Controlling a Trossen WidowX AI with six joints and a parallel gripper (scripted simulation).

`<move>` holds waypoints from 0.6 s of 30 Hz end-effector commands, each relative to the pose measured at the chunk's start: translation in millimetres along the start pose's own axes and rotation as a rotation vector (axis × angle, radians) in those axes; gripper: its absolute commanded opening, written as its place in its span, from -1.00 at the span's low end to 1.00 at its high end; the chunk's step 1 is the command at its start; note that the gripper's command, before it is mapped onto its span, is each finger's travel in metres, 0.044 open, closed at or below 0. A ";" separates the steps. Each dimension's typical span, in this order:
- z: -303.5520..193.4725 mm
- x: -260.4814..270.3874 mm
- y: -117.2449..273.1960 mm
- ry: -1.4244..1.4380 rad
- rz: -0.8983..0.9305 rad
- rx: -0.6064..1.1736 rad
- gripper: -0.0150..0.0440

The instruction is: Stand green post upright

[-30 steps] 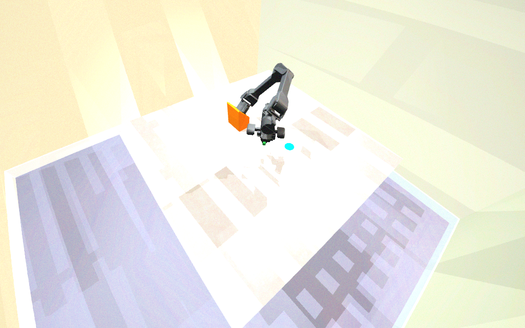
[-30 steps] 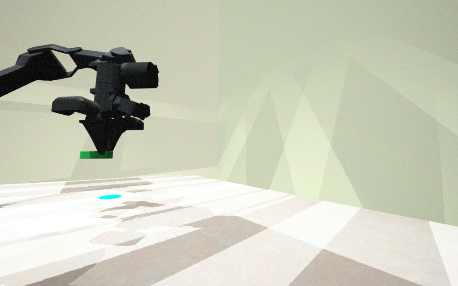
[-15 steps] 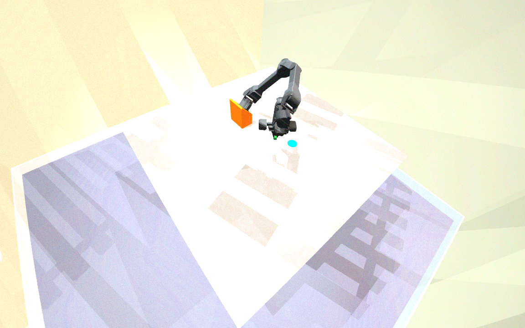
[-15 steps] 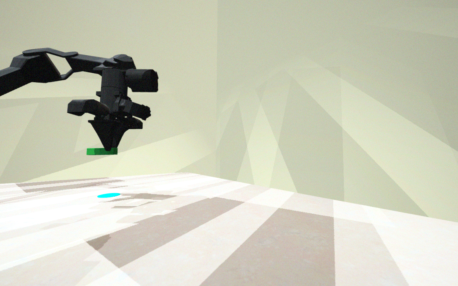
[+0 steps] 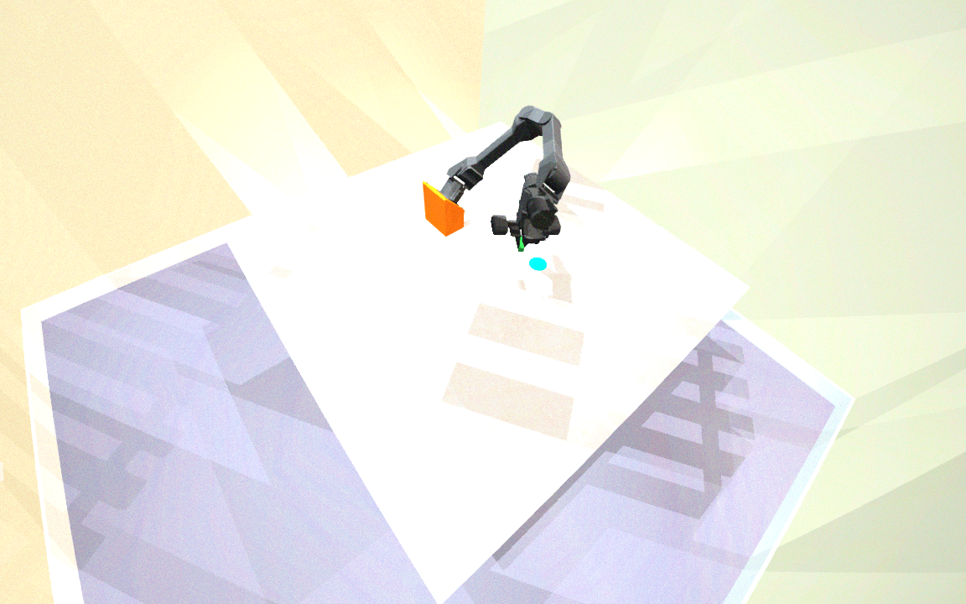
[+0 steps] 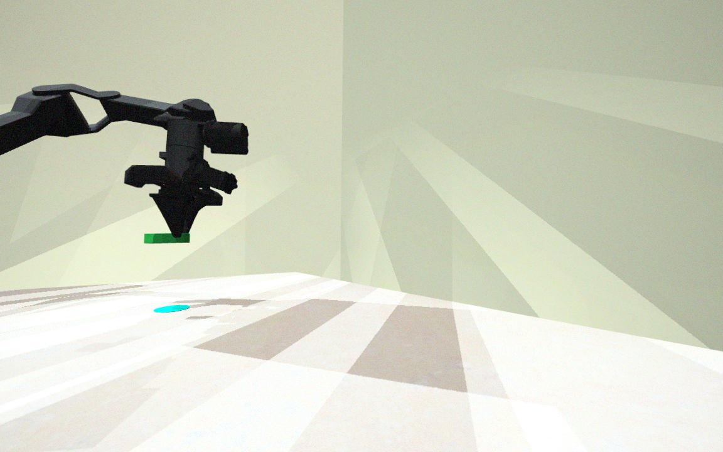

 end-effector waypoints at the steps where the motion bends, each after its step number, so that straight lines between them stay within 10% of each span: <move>1: -7.3 12.8 2.8 0.024 0.008 -0.003 -0.42; 18: -39.8 56.0 5.3 0.126 0.018 0.006 -0.42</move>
Point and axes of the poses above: the point midway between the two fingers, 35 mm back from their tips, its own y axis back along the fingers, its own x axis across the jaws, z = x × y, the point moved 5 cm from there along y, back along the fingers, and after that the axes turned 5 degrees about -y, right-handed, at the moved point
